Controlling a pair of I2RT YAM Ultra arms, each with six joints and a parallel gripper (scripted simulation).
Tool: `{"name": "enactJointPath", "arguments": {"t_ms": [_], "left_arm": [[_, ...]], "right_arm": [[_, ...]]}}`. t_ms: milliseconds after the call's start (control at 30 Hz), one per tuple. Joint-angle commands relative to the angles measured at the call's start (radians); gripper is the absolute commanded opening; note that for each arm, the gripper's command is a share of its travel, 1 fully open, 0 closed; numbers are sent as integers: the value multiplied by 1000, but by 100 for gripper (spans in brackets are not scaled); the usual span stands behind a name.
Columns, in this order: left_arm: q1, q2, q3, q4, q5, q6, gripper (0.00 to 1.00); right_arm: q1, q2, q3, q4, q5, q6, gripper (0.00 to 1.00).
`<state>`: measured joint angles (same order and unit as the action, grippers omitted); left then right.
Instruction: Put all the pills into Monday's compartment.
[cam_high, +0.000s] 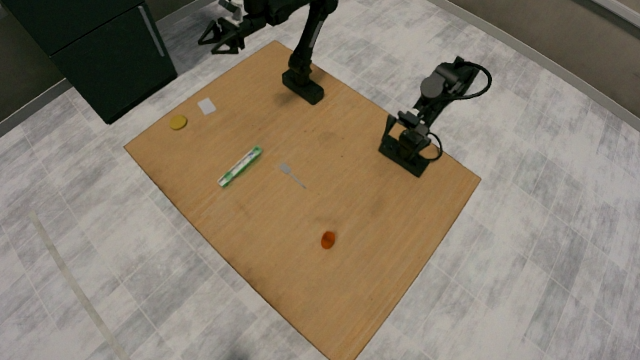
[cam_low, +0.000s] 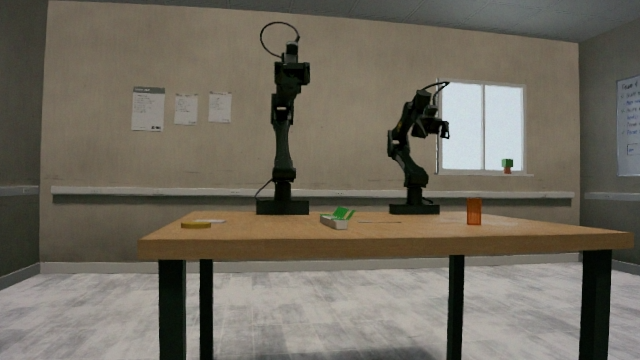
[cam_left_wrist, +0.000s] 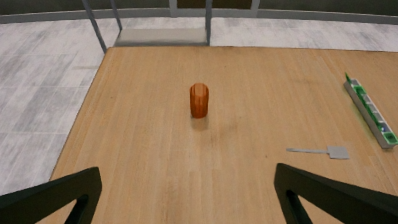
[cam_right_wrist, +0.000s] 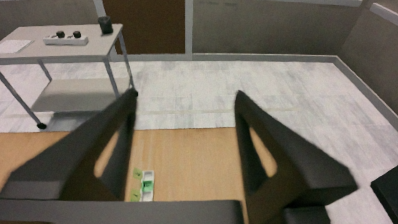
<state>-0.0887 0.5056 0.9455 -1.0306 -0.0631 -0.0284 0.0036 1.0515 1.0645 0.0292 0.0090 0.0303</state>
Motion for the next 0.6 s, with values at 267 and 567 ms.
{"name": "enactJointPath", "arguments": {"t_ms": [267,567], "left_arm": [[5,-14,1,7,6,6,100],[5,-14,1,7,6,6,100]], "right_arm": [[104,33,-218,-34,-25,14,100],[210,253,-386,80,-49,38,100]]}}
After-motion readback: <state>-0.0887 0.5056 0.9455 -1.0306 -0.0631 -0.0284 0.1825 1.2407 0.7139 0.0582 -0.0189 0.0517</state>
